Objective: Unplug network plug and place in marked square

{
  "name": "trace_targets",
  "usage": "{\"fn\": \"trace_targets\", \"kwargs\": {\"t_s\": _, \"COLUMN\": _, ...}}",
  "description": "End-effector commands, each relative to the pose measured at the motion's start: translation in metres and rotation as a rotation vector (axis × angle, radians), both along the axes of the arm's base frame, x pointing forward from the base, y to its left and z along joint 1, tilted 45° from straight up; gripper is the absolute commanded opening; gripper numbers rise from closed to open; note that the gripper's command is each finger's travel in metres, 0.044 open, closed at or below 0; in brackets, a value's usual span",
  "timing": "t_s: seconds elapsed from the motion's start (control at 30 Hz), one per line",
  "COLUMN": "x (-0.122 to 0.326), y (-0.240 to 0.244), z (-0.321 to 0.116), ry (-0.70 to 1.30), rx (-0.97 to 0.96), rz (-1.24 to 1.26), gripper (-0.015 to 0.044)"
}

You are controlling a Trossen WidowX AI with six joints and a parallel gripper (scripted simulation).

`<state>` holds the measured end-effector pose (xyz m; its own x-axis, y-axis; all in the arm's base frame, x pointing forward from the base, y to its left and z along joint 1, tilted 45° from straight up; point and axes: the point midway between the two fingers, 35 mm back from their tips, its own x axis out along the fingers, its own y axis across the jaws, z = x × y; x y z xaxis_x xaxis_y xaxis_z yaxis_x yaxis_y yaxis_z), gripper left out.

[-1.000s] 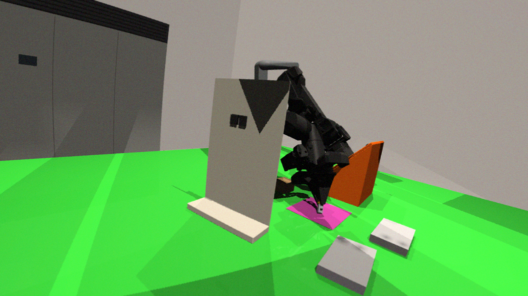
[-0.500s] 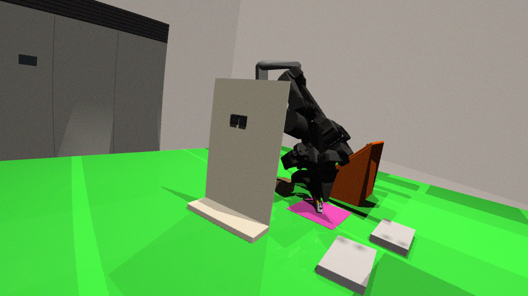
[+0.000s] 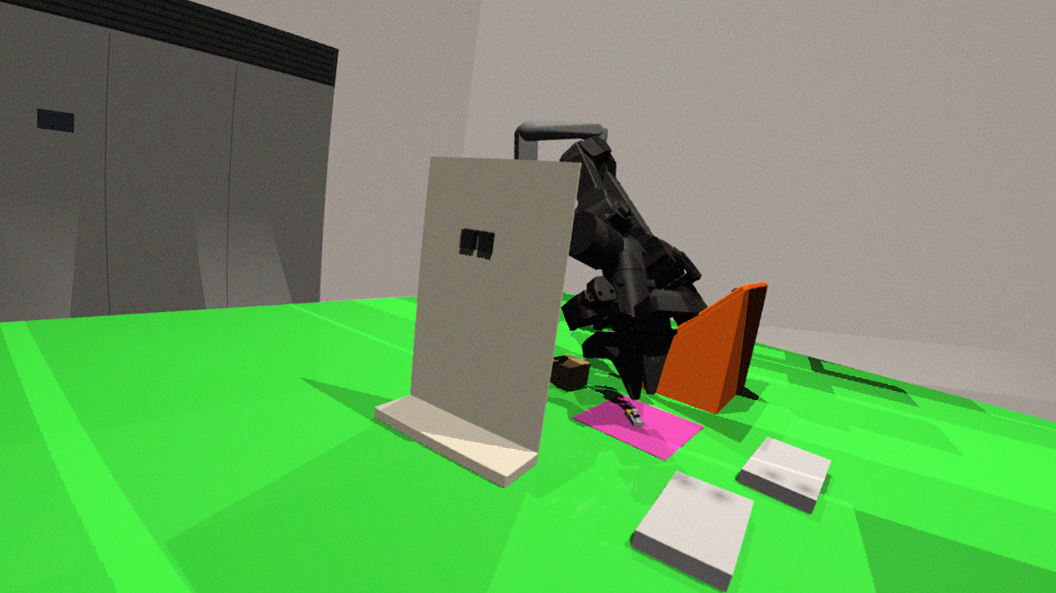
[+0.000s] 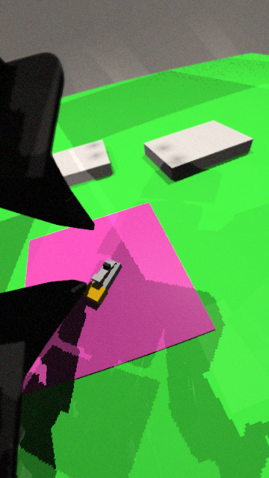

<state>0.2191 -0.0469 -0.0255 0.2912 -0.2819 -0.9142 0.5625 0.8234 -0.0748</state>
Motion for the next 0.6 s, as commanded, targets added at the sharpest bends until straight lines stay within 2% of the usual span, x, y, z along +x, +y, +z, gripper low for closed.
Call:
{"fn": "trace_targets", "kwargs": {"t_s": 0.0, "x": -0.001, "y": 0.000, "z": 0.004, "ry": -0.002, "rx": -0.003, "rz": -0.005, "gripper": 0.0156}}
{"fn": "trace_targets", "kwargs": {"t_s": 0.57, "x": 0.001, "y": 0.011, "z": 0.016, "ry": 0.000, "rx": 0.000, "rz": -0.004, "gripper": 0.0156}}
